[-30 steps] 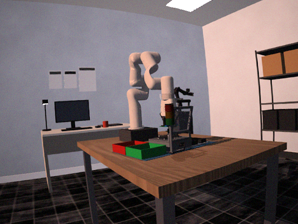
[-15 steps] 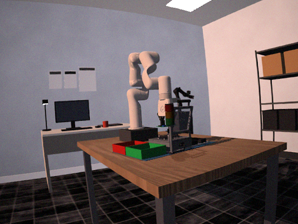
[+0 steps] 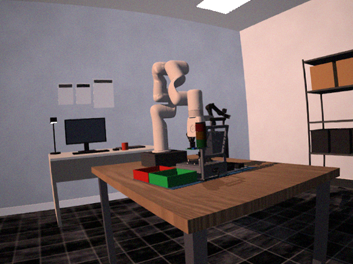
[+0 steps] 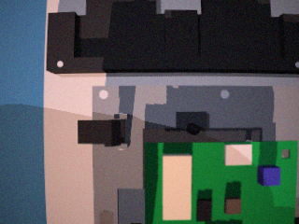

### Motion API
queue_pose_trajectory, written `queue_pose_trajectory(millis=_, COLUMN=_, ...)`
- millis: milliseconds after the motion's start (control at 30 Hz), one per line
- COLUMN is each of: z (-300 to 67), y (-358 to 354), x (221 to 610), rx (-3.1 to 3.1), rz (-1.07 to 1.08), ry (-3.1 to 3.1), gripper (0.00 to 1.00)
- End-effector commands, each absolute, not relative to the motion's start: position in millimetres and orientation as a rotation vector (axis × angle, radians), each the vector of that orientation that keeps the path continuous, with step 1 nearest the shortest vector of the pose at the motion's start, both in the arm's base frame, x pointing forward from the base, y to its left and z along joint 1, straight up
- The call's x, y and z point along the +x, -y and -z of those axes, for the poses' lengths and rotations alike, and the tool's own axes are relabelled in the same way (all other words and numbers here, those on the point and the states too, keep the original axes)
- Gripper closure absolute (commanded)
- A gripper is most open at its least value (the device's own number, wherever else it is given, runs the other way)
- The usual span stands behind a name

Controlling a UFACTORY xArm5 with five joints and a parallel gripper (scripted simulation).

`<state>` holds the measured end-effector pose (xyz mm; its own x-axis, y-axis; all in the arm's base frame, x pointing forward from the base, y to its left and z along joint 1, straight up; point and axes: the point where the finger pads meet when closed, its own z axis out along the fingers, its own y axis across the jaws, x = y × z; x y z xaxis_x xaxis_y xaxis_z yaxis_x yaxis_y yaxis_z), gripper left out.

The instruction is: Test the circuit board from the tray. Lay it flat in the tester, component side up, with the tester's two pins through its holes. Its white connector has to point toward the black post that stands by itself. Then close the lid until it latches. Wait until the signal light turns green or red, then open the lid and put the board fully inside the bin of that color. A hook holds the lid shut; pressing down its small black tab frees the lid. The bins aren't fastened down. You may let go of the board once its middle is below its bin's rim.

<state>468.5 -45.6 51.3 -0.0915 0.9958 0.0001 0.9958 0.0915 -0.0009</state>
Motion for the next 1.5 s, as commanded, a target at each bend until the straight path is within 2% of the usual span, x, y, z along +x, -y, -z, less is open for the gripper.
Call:
queue_pose_trajectory(millis=0, z=-53, y=46, x=470, rx=-2.119, rz=0.003, ry=2.323, gripper=0.21)
queue_pose_trajectory(millis=1467, z=-6, y=46, x=470, rx=-2.119, rz=0.003, ry=2.323, gripper=0.21)
